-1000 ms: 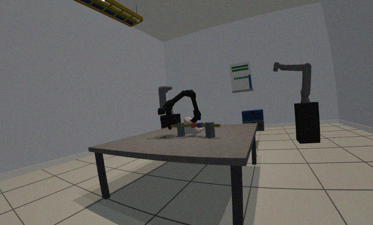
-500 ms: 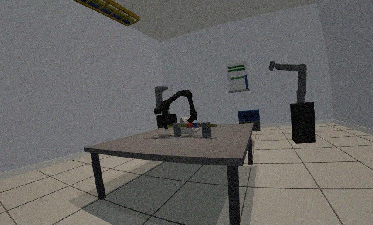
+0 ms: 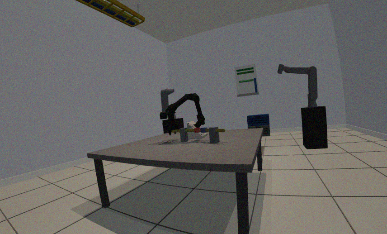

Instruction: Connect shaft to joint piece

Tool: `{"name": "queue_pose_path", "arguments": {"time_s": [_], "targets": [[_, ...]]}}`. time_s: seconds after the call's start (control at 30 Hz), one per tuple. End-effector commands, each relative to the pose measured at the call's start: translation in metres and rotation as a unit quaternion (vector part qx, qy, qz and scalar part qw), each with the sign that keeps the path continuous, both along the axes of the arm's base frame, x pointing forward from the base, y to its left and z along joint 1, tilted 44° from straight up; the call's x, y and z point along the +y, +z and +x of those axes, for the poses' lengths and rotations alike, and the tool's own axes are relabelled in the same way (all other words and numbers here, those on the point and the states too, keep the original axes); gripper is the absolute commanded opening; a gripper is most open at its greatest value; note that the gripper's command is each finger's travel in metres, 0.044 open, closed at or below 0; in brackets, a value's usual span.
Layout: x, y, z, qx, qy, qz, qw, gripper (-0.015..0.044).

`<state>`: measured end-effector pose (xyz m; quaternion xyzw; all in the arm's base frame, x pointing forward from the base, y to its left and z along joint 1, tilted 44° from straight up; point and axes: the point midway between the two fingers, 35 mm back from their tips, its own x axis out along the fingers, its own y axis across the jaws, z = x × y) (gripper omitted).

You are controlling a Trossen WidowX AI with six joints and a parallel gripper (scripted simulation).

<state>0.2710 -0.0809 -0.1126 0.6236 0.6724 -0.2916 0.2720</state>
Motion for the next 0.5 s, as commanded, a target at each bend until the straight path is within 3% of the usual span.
{"name": "queue_pose_path", "arguments": {"time_s": [0.0,0.47], "targets": [[0.000,0.000,0.000,0.001,0.001,0.000,1.000,0.0440],[-0.020,0.021,0.002,0.001,0.000,0.001,1.000,0.0440]]}}
